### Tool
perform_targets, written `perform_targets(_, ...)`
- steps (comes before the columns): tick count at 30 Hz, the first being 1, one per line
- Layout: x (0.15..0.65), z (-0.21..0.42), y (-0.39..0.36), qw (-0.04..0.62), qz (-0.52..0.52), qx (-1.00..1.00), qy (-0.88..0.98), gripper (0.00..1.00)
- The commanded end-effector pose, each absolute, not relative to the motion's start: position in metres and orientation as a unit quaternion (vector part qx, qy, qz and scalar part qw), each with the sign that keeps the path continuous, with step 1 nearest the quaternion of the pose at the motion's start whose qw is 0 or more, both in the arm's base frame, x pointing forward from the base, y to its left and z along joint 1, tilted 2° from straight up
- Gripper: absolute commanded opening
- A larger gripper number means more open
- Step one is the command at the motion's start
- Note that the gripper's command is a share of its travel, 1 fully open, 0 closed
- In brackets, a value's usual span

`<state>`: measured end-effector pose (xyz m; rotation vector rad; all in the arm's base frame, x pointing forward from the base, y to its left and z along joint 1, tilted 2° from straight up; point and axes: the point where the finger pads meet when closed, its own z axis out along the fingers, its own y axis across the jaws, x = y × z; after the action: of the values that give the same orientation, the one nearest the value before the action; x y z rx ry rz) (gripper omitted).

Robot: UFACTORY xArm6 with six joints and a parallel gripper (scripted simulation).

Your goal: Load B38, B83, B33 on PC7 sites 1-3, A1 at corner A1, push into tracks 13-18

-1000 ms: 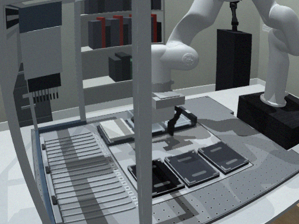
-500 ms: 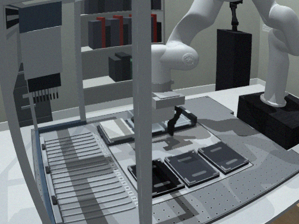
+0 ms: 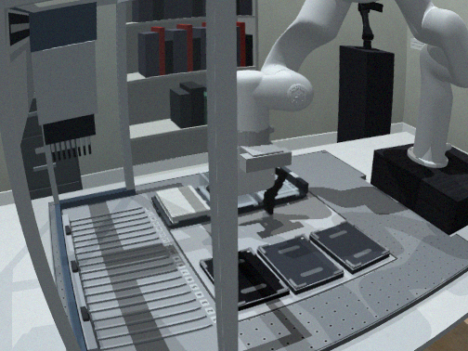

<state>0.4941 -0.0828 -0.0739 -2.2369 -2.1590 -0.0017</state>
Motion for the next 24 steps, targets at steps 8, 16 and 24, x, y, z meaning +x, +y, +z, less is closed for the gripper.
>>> perform_targets(8, 0.496, -0.07, -0.081, 0.014, -0.002, -0.719, -0.694, 1.0)
perform_targets(16, 0.497, -0.06, -0.081, 0.014, -0.002, -0.719, -0.694, 1.0)
perform_targets(24, 0.497, -0.047, -0.081, 0.014, -0.002, -0.719, -0.694, 1.0)
